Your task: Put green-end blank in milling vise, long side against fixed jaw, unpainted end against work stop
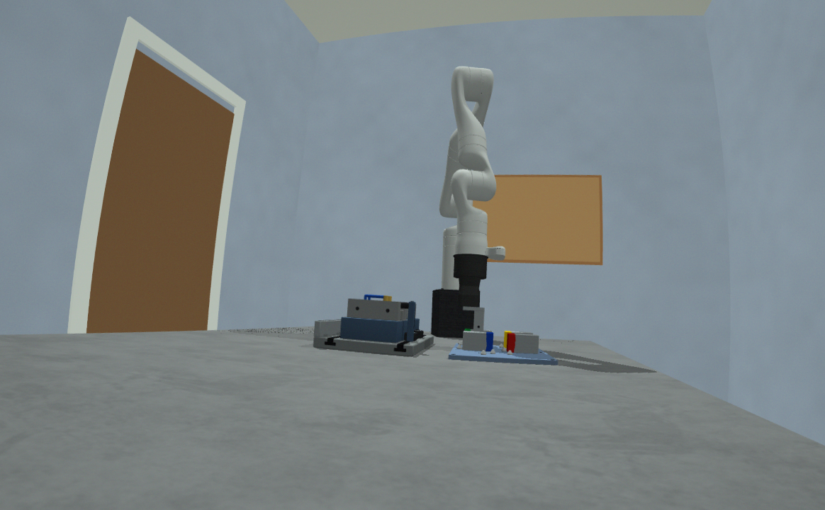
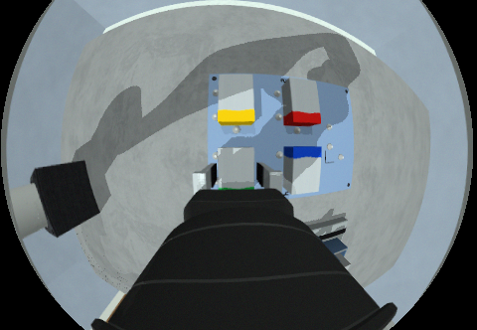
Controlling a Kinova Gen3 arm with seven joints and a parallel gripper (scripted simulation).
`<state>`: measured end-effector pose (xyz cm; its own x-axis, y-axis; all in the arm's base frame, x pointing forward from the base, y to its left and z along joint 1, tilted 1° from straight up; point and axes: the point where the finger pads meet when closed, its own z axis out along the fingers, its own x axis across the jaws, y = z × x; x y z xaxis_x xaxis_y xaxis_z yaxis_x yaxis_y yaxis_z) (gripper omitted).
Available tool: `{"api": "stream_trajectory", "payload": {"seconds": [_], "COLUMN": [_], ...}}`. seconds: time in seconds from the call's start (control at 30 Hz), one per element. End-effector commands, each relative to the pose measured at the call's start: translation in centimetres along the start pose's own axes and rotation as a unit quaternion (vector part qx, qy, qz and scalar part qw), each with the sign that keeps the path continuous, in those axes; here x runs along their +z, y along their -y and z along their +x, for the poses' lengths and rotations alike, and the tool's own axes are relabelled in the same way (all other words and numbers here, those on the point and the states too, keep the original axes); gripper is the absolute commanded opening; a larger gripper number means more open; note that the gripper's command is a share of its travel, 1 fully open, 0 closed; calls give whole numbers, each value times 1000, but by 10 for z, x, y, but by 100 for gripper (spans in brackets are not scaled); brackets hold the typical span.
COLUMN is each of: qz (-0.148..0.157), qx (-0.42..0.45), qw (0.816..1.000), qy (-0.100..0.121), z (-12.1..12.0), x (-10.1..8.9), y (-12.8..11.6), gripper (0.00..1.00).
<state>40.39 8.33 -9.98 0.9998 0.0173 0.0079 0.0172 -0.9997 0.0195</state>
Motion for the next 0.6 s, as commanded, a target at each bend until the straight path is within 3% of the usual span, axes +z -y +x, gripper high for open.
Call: {"api": "stream_trajectory", "payload": {"seconds": [0.0, 0.57], "qz": [0, 0], "qx": [0, 0], "qw": [1000, 1000], "qy": [0, 0], "z": [0, 0], "x": [0, 2], "y": [0, 0], "gripper": [100, 100]}}
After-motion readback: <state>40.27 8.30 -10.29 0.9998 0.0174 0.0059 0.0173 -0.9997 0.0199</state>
